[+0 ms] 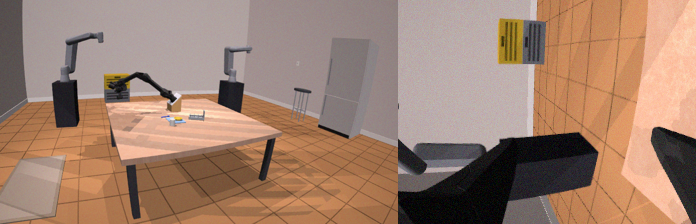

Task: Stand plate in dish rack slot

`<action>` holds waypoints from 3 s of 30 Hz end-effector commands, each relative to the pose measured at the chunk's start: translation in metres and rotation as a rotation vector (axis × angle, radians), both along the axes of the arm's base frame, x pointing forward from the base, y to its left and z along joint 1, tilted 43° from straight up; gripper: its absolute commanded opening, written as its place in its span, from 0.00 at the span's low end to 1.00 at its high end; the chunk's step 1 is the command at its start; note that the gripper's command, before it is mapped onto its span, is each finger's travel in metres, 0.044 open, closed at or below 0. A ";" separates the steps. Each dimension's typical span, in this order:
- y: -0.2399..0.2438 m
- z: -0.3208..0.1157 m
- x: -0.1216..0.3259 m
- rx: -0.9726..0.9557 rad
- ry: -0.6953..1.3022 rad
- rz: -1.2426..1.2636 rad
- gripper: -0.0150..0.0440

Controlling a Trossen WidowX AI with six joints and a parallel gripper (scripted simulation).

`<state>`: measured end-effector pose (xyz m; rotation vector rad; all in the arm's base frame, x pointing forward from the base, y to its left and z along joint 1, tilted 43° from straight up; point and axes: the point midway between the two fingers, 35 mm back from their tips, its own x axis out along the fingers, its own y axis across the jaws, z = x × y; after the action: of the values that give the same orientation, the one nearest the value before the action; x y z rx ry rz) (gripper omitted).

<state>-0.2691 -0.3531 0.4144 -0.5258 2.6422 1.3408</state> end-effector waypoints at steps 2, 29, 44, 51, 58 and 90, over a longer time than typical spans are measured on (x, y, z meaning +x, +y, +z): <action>-0.001 0.000 0.001 0.004 0.001 0.005 0.93; -0.062 -0.026 0.113 0.348 0.100 0.434 0.93; -0.083 -0.043 0.189 0.546 0.218 0.699 0.93; -0.087 -0.051 0.224 0.629 0.285 0.815 0.93; -0.088 -0.059 0.261 0.715 0.366 0.940 0.93; -0.051 -0.098 0.432 0.921 0.715 1.451 0.93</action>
<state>0.1537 -0.4077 0.3272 -2.1863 1.2680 3.1357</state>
